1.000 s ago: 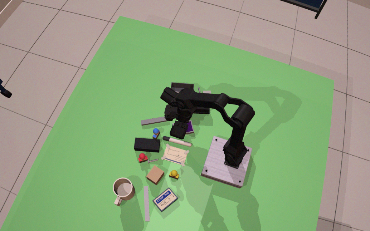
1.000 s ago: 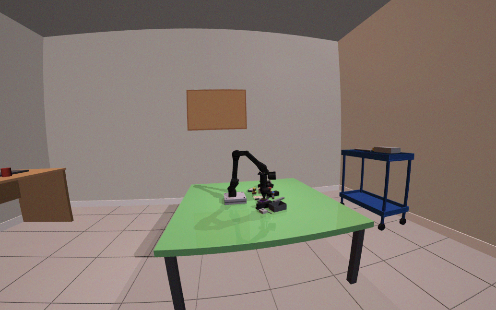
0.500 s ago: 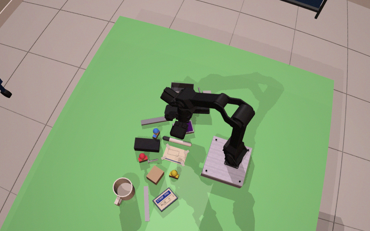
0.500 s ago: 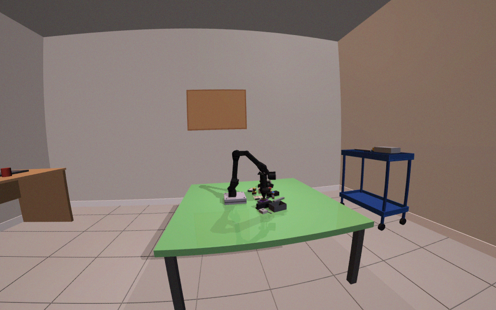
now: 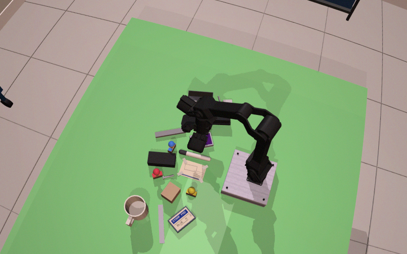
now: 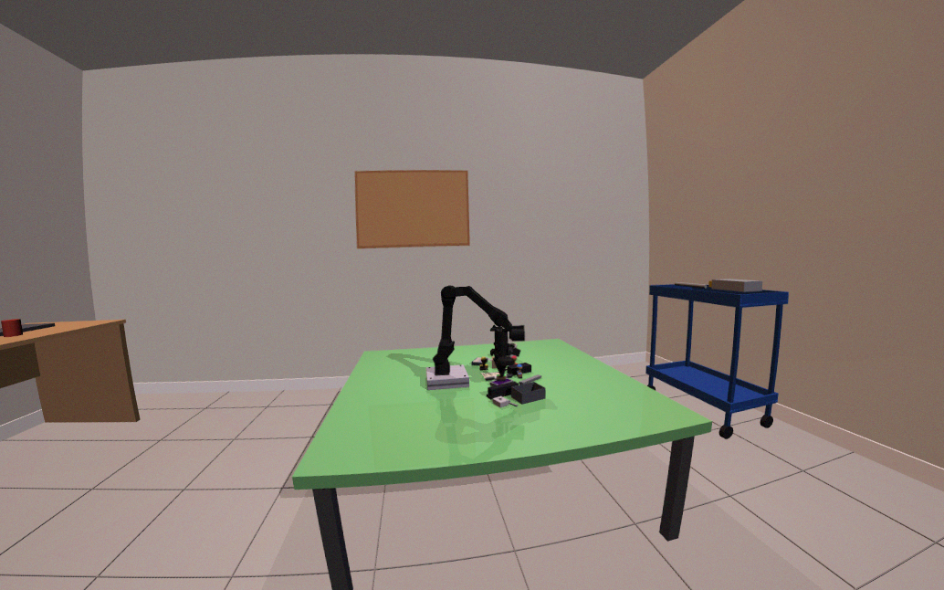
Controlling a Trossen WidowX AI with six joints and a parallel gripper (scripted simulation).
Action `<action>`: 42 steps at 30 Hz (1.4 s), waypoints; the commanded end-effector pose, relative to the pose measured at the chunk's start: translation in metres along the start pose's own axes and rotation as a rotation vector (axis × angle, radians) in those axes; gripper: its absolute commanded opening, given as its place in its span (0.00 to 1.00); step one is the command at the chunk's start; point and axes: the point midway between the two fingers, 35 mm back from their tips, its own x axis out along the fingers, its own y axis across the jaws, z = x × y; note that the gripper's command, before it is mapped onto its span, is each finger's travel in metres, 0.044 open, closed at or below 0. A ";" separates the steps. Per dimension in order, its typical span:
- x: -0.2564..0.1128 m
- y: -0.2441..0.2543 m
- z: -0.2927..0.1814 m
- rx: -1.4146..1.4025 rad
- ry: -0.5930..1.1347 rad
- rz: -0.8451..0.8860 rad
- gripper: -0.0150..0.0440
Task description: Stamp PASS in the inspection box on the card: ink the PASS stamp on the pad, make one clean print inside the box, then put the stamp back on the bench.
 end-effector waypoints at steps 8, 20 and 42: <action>-0.011 -0.001 0.002 0.000 -0.003 -0.005 0.25; -0.030 -0.001 0.003 0.000 -0.003 -0.005 0.25; -0.051 0.028 0.008 -0.091 -0.005 -0.002 0.25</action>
